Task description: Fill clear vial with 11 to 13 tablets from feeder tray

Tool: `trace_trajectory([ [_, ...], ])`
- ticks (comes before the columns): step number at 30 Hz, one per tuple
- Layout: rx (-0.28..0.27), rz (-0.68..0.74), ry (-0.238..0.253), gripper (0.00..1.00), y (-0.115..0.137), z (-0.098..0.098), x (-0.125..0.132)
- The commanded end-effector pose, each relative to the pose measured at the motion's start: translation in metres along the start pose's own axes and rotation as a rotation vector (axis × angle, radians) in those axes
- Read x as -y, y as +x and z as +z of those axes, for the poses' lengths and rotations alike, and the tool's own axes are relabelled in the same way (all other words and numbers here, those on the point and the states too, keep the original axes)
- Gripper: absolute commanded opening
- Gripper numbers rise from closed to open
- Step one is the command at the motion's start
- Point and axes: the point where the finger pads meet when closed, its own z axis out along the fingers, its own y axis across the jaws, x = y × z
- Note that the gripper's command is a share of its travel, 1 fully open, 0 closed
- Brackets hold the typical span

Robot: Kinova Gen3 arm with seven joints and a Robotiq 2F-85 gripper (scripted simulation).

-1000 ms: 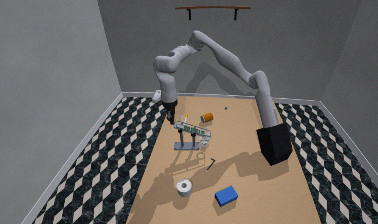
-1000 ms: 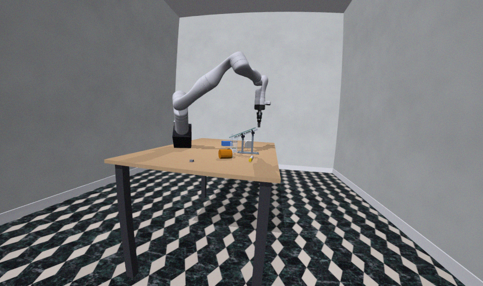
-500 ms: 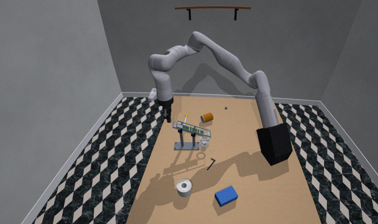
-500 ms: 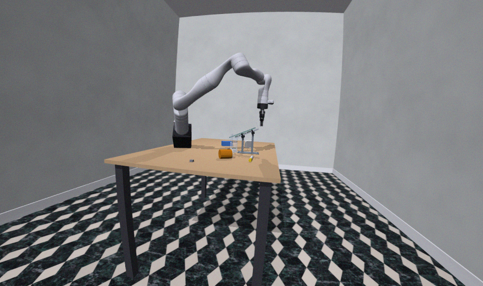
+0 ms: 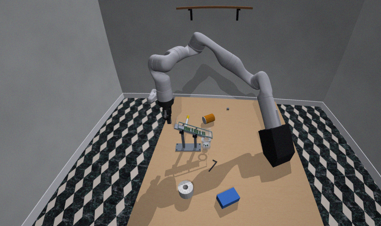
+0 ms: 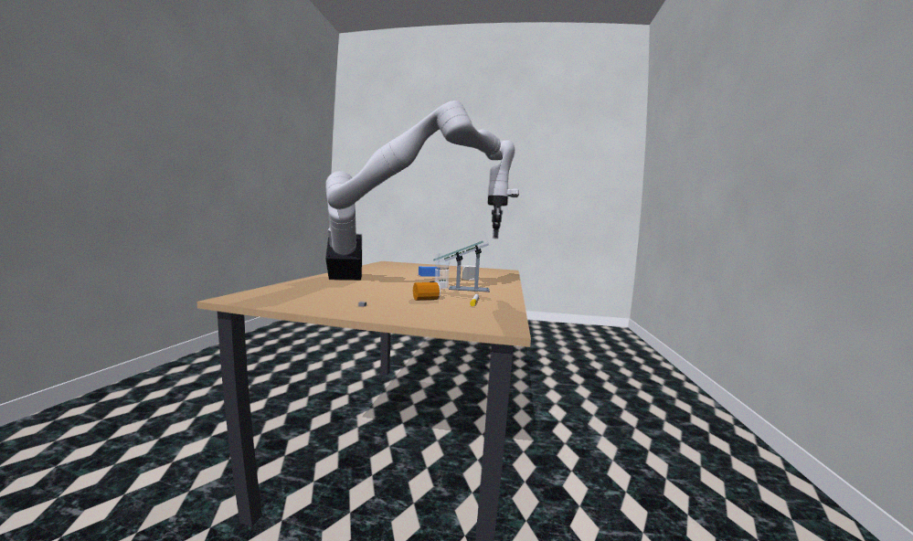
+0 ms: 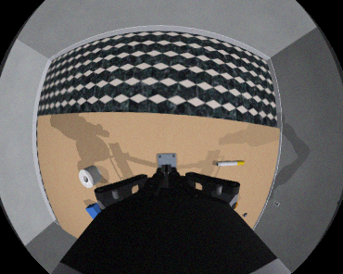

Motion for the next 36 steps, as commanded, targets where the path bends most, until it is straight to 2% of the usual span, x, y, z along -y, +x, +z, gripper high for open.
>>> trace_trajectory([
  [1, -0.002, -0.001, 0.001, 0.0, -0.002, 0.0, 0.0],
  [11, -0.002, -0.001, 0.001, 0.0, -0.027, 0.011, 0.0],
  [19, -0.002, -0.001, 0.001, 0.0, -0.031, 0.012, 0.0],
  [23, -0.002, -0.001, 0.001, 0.0, -0.027, 0.01, 0.0],
  [31, -0.002, -0.001, 0.001, 0.0, -0.001, -0.001, 0.0],
  [36, -0.002, -0.001, 0.001, 0.0, 0.001, -0.002, 0.0],
])
